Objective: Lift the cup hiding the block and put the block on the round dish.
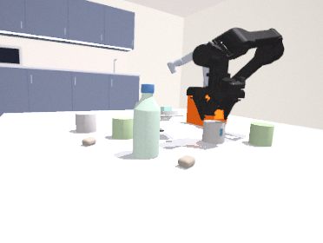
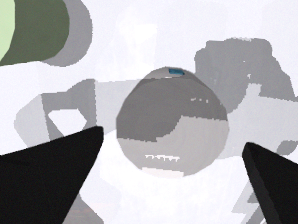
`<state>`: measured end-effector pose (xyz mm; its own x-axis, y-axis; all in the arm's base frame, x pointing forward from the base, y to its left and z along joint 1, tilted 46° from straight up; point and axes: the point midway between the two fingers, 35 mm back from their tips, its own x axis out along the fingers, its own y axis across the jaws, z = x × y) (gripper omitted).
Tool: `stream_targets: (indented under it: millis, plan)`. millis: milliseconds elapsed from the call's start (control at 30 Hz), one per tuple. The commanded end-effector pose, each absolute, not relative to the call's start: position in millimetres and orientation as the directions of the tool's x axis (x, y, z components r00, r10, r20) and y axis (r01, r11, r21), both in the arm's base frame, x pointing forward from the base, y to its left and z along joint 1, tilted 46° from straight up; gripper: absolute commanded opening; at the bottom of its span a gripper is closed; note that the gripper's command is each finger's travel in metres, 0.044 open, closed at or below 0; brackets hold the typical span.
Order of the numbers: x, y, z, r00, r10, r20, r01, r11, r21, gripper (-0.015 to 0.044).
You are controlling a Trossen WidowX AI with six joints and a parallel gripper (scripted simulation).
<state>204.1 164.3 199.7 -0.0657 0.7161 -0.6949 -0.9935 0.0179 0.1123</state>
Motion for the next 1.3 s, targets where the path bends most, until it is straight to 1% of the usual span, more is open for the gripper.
stream_targets:
  millis: [0,67,200,300,467,733,1033,1267]
  plan:
    - [203,158,208,-0.071,0.718,-0.692,-0.993,0.011,0.113,0.0440]
    - [203,158,208,-0.071,0.718,-0.692,-0.993,0.011,0.113,0.0440]
    - [217,147,207,-0.008,0.726,-0.688,-0.991,0.088,0.105,0.0335]
    - [230,140,205,-0.004,0.720,-0.694,-0.991,0.087,0.097,0.0260]
    - [256,122,198,-0.013,0.710,-0.704,-0.994,0.065,0.084,0.0260]
    - [320,56,163,-0.065,0.712,-0.699,-0.998,-0.037,0.055,0.0260]
    - [324,49,159,-0.069,0.714,-0.696,-0.998,-0.045,0.052,0.0260]
    - [323,60,149,-0.069,0.715,-0.696,-0.998,-0.045,0.052,0.0260]
